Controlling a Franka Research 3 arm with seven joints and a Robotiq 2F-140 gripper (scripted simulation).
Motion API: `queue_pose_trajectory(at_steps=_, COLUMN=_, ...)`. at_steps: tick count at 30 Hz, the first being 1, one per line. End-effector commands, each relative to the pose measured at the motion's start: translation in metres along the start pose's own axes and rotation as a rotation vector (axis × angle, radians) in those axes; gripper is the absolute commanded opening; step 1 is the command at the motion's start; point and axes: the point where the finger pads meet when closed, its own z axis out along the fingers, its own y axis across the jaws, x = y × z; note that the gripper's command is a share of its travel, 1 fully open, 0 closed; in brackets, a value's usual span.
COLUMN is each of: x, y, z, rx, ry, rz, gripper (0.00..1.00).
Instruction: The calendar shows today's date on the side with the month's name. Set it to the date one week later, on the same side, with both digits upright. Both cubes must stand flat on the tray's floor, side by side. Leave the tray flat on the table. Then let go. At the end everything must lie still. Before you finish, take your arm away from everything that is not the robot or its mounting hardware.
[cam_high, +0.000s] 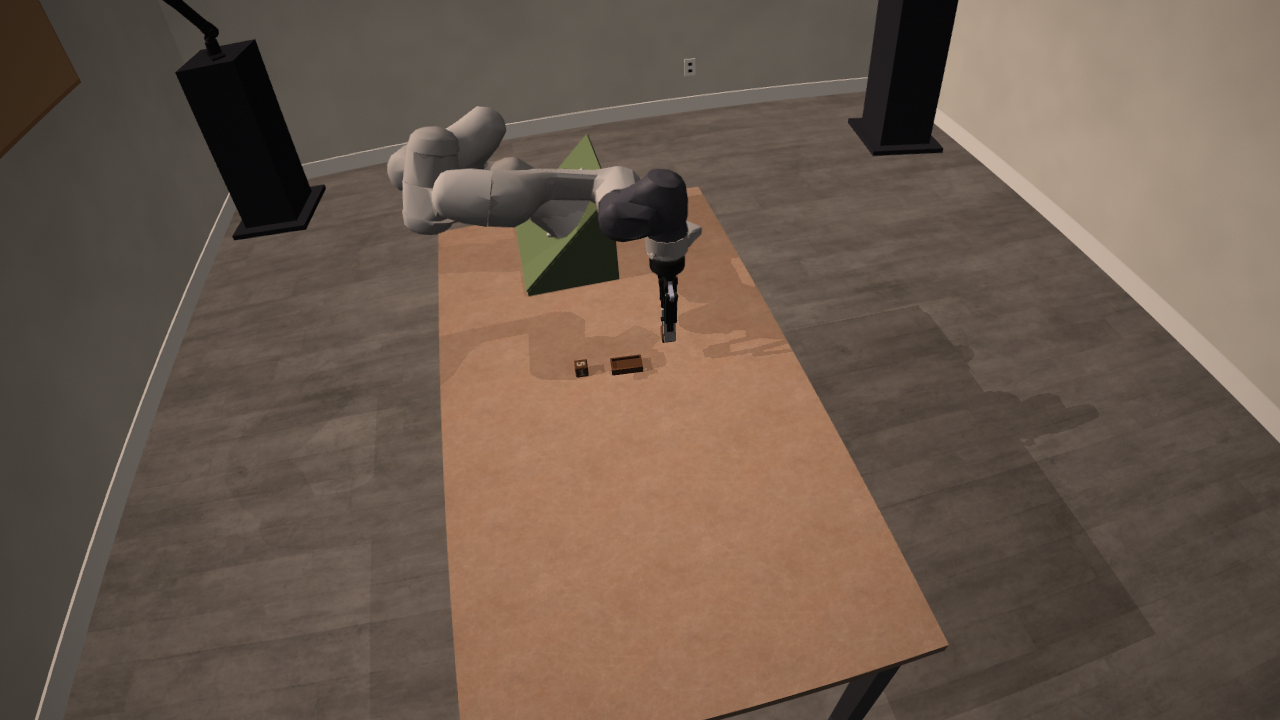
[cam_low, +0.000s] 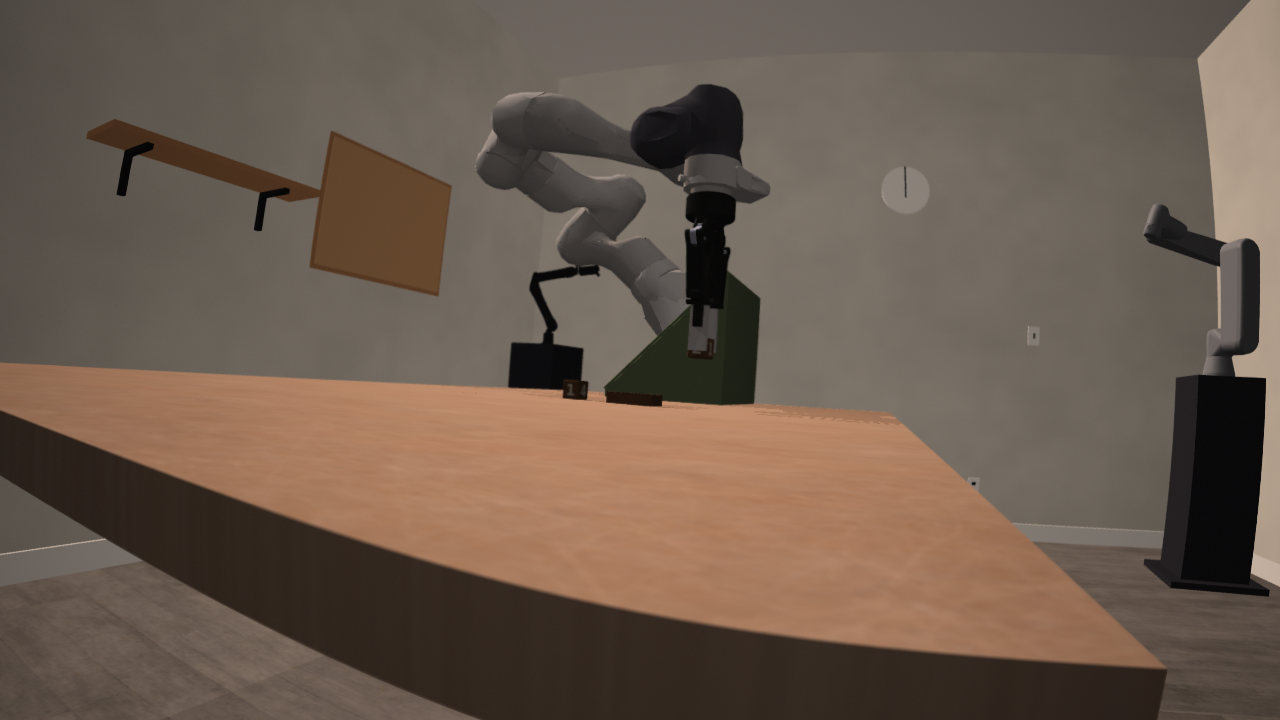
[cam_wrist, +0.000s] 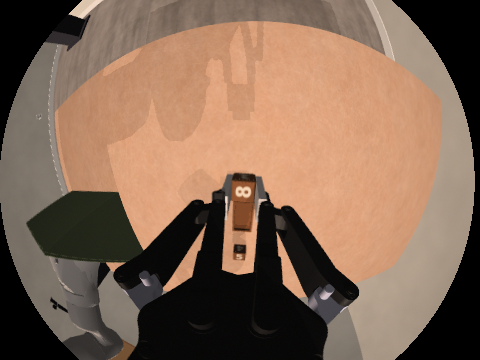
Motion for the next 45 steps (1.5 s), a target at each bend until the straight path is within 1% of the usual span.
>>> queue_pose_trajectory(at_steps=1, x=0.003, y=0.002, z=0.011, rx=-0.004, ry=0.008, rz=-0.009, gripper=0.16)
queue_pose_trajectory(at_steps=9, x=0.003, y=0.002, z=0.049, rx=-0.004, ry=0.008, rz=-0.009, gripper=0.16)
queue_pose_trajectory(at_steps=14, x=0.004, y=0.002, z=0.064, rx=-0.004, ry=0.008, rz=-0.009, gripper=0.16)
queue_pose_trajectory(at_steps=22, x=0.004, y=0.002, z=0.071, rx=-0.004, ry=0.008, rz=-0.009, gripper=0.16)
queue_pose_trajectory(at_steps=45, x=0.004, y=0.002, z=0.071, rx=-0.004, ry=0.008, rz=-0.009, gripper=0.16)
